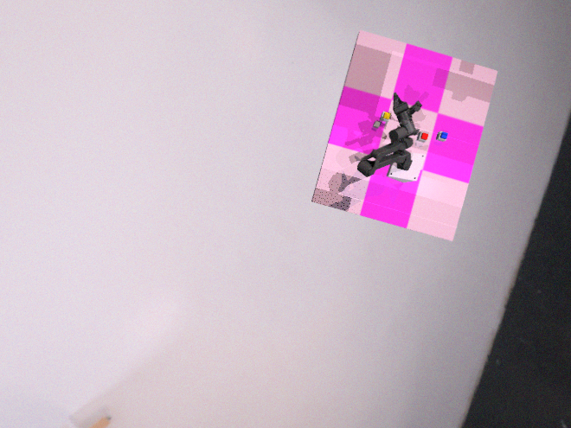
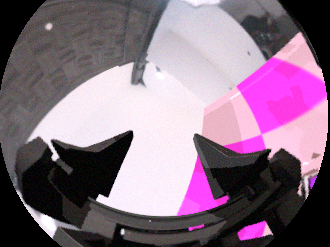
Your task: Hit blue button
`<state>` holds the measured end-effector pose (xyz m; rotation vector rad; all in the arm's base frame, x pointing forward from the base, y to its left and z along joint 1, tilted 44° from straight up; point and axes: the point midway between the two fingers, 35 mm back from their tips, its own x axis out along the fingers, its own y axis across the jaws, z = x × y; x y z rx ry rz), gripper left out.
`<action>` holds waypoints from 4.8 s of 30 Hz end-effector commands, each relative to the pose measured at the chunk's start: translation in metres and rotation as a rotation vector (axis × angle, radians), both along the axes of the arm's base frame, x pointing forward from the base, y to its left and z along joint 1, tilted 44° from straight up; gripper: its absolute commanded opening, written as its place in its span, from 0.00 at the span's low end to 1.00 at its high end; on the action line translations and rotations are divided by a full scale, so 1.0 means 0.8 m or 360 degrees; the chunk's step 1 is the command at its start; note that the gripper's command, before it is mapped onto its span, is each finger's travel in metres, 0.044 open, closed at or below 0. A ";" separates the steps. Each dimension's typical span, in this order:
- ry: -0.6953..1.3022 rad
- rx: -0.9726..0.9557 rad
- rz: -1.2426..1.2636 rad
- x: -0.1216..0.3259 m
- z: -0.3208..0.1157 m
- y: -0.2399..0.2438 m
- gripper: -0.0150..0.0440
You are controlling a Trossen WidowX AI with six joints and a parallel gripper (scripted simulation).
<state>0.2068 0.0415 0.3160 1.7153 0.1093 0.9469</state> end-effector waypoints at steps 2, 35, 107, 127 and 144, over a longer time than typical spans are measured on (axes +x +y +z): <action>0.0012 -0.0015 -0.0037 0.008 -0.001 -0.004 0.93; 0.1264 -0.2042 -0.0299 0.229 -0.330 -0.252 0.93; 0.0639 -0.2203 0.1357 0.092 -0.545 -0.194 0.29; 0.0638 -0.2201 0.1357 0.090 -0.558 -0.180 0.29; 0.0640 -0.2203 0.1357 0.092 -0.527 -0.210 0.29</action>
